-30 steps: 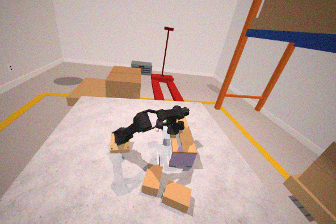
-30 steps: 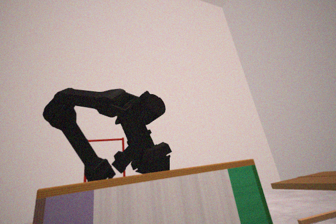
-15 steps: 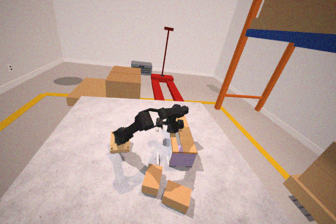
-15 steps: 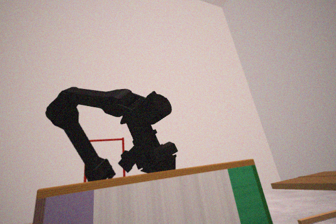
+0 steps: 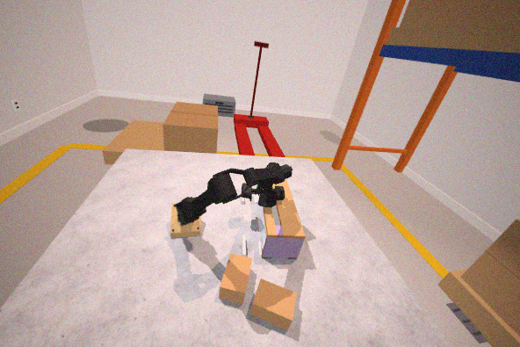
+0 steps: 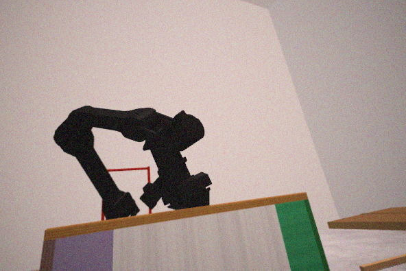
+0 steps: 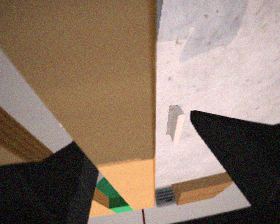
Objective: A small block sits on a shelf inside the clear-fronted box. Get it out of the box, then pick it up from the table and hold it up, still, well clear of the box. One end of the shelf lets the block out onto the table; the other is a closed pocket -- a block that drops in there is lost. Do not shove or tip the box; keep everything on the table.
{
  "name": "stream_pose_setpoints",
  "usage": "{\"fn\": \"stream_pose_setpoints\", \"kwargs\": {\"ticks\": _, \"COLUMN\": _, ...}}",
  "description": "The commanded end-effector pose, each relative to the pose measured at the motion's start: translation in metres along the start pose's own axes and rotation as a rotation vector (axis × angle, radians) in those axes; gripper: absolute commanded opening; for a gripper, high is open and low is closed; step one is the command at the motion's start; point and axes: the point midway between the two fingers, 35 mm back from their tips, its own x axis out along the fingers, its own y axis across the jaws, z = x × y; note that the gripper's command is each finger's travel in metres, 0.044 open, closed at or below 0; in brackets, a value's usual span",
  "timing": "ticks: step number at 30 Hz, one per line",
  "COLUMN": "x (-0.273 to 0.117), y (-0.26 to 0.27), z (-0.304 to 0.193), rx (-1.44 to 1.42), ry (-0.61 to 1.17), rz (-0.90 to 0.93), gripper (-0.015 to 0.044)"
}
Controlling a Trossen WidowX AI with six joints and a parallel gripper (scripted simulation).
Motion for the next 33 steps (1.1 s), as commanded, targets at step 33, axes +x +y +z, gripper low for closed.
{"fn": "stream_pose_setpoints", "kwargs": {"ticks": 33, "x": 0.012, "y": 0.000, "z": -0.035, "rx": 0.000, "ry": 0.004, "rz": 0.000, "gripper": 0.0400}}
